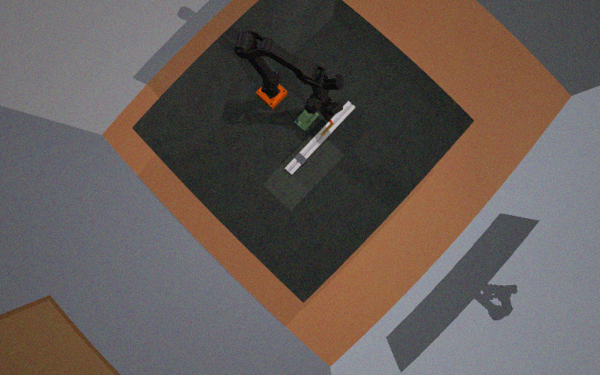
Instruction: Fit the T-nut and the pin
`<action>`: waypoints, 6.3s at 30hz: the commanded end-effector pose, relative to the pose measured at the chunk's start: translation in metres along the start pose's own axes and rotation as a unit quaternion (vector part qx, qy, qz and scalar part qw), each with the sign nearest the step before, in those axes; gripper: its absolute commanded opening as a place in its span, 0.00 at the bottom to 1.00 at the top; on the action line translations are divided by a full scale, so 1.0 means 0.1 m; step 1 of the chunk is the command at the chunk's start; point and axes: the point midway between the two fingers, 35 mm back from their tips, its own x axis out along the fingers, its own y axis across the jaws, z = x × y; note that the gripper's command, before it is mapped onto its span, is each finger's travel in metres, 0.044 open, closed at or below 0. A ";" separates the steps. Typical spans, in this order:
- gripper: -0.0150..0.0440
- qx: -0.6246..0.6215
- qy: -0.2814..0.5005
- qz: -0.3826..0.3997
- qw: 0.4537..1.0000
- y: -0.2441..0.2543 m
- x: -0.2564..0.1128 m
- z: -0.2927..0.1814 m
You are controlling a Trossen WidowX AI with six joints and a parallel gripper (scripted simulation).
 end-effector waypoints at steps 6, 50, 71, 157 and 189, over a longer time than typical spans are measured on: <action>0.00 0.001 -0.007 0.001 1.000 -0.10 0.11 -0.02; 0.00 0.001 -0.012 0.001 1.000 -0.39 0.41 -0.10; 0.00 0.001 -0.012 -0.001 1.000 -0.40 0.42 -0.10; 0.00 -0.026 -0.014 -0.095 0.995 -0.33 0.45 -0.12; 0.00 -0.036 -0.016 -0.129 0.991 -0.30 0.46 -0.12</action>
